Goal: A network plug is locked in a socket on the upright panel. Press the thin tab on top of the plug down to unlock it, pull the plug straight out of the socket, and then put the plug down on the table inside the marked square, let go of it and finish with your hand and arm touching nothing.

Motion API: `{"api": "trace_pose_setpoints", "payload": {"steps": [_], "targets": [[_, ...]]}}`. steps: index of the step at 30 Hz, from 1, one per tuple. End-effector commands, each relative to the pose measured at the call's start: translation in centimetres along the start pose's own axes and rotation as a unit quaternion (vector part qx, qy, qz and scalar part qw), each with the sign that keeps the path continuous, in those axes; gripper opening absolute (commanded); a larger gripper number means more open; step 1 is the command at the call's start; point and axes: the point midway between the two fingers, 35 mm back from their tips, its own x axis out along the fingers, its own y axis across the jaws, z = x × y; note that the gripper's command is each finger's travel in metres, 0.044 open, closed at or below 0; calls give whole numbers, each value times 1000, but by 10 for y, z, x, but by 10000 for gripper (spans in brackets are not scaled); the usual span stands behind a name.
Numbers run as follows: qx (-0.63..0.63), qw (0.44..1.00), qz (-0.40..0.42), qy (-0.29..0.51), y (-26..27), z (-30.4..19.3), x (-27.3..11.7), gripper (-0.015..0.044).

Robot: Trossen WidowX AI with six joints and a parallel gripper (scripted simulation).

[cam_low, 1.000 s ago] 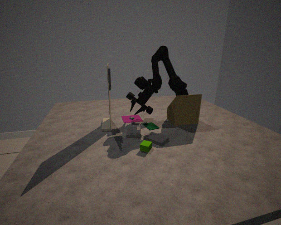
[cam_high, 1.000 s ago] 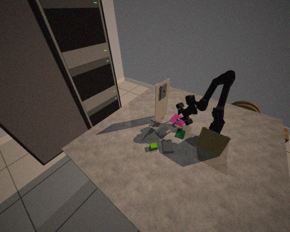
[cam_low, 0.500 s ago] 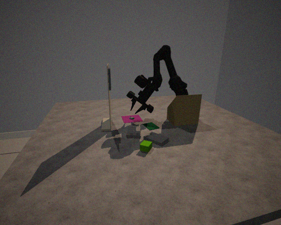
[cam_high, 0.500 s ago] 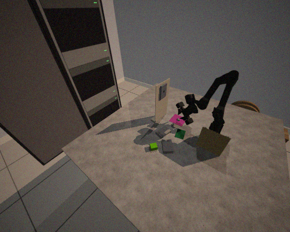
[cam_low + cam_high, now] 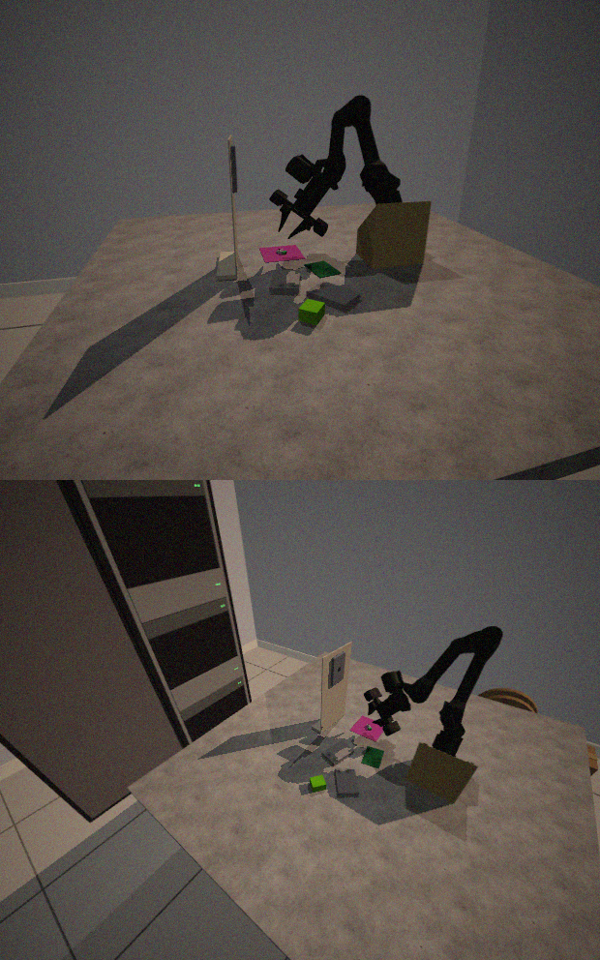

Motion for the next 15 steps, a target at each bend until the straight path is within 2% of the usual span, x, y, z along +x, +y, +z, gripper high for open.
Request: {"api": "trace_pose_setpoints", "payload": {"steps": [1, 15], "targets": [[8, 1000, 4, -3, 6, 2, -3, 156], [8, 1000, 4, -3, 14, 1, -15, 156]]}}
